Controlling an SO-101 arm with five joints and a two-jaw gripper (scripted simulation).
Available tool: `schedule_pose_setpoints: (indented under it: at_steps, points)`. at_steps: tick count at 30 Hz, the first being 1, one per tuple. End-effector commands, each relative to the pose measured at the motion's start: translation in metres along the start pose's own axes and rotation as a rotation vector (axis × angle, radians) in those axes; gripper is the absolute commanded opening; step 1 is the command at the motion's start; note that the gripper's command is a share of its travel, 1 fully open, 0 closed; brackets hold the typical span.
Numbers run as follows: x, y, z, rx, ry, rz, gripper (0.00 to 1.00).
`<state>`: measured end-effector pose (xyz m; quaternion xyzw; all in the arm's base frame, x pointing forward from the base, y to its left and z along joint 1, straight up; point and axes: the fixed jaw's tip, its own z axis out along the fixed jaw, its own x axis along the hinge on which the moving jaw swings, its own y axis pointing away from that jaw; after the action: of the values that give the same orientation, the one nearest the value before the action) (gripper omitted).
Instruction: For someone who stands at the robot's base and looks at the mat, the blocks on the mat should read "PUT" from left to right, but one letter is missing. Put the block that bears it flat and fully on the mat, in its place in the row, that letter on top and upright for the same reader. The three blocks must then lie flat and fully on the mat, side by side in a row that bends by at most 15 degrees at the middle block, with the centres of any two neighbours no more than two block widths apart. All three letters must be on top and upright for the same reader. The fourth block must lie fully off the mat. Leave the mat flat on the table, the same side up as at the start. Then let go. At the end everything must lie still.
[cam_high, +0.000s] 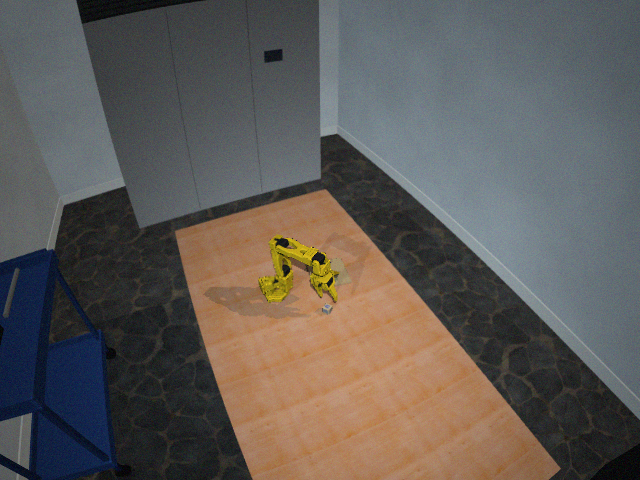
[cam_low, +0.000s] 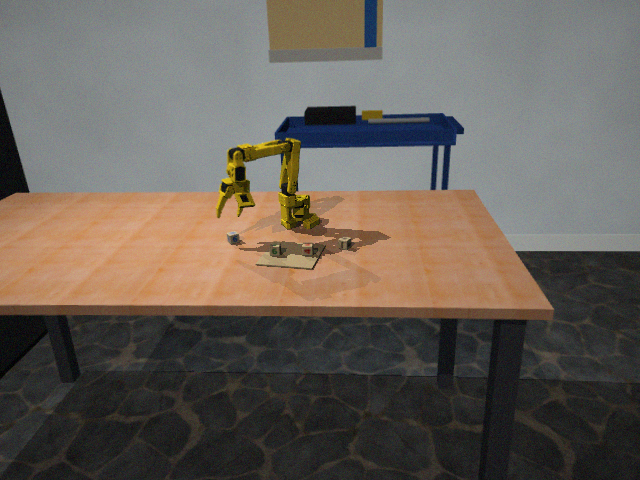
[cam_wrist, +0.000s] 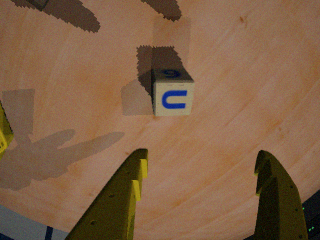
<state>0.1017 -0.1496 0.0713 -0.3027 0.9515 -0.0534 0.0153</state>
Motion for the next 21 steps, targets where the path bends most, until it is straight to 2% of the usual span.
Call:
schedule_pose_setpoints:
  at_steps: [1,5,21]
  points:
    - [-0.0007,-0.0005,0.0055,-0.032,-0.002,0.000,0.32]
    - [-0.0007,0.0014,0.0095,-0.059,-0.003,0.000,0.32]
    - [-0.0007,0.0015,0.0097,-0.061,-0.003,0.000,0.32]
